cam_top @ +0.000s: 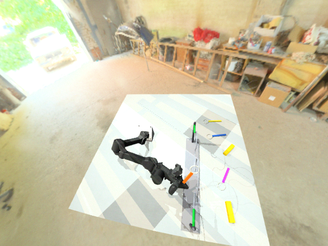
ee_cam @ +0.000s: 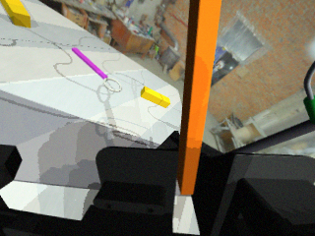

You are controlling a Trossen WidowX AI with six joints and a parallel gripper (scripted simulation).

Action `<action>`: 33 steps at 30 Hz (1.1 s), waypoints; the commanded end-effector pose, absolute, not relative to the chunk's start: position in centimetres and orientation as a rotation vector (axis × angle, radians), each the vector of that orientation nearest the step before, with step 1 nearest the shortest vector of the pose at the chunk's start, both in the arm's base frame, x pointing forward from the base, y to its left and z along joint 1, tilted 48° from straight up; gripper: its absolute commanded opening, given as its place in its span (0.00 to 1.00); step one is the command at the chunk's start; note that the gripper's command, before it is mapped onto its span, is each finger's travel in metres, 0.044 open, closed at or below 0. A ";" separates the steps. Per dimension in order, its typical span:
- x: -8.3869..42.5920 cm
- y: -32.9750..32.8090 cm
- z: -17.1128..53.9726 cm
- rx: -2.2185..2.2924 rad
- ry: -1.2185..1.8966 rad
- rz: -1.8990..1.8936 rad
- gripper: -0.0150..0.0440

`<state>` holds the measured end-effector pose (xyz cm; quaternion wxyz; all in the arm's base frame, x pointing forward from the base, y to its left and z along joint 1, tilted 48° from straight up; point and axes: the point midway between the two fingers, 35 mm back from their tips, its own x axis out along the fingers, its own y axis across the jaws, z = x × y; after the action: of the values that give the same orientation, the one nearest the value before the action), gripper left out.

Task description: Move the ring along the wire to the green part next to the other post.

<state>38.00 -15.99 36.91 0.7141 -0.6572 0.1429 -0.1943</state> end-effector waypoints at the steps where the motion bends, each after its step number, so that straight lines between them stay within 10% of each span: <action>1: 37.8 -15.6 35.4 -1.347 0.335 -0.410 0.00; 33: 37.5 -11.5 27.8 -0.891 0.425 -0.294 0.00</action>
<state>37.68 -11.98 28.18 0.8645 -0.4376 0.2026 -0.1420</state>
